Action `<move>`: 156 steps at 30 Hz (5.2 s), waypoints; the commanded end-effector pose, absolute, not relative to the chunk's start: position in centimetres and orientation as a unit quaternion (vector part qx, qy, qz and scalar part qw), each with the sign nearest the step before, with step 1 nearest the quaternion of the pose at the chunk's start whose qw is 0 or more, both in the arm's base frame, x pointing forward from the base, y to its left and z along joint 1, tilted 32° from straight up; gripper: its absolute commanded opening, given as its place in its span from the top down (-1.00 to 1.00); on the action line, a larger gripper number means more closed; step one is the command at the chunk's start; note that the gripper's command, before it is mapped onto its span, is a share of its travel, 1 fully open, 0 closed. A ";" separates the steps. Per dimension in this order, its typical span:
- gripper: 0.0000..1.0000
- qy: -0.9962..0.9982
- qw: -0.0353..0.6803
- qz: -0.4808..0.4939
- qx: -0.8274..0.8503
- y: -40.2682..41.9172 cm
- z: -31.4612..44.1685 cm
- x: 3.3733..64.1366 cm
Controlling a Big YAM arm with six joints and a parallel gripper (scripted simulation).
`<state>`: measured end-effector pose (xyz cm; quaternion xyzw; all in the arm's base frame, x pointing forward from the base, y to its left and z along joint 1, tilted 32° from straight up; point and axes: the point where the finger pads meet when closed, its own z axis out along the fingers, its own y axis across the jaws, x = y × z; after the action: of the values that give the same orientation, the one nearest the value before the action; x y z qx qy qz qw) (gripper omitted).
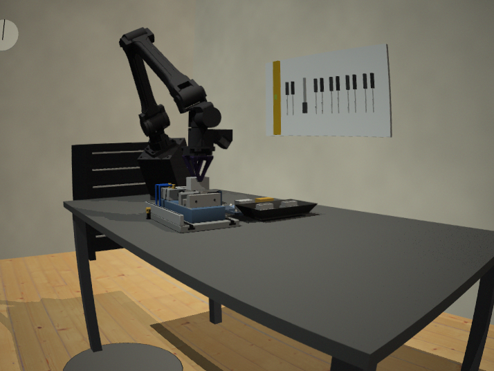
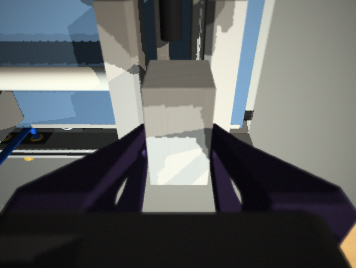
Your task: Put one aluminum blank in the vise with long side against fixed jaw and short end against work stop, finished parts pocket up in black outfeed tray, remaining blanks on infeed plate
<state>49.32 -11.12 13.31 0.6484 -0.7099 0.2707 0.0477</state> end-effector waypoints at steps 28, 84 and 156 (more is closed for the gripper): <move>1.00 -0.708 0.035 0.284 0.646 -11.5 14.3 51.4; 1.00 -0.708 0.039 0.280 0.647 -11.8 13.7 50.9; 1.00 -0.707 0.049 0.269 0.652 -11.7 12.1 49.6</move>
<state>49.64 -11.30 13.19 0.6486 -0.7087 0.2739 0.0448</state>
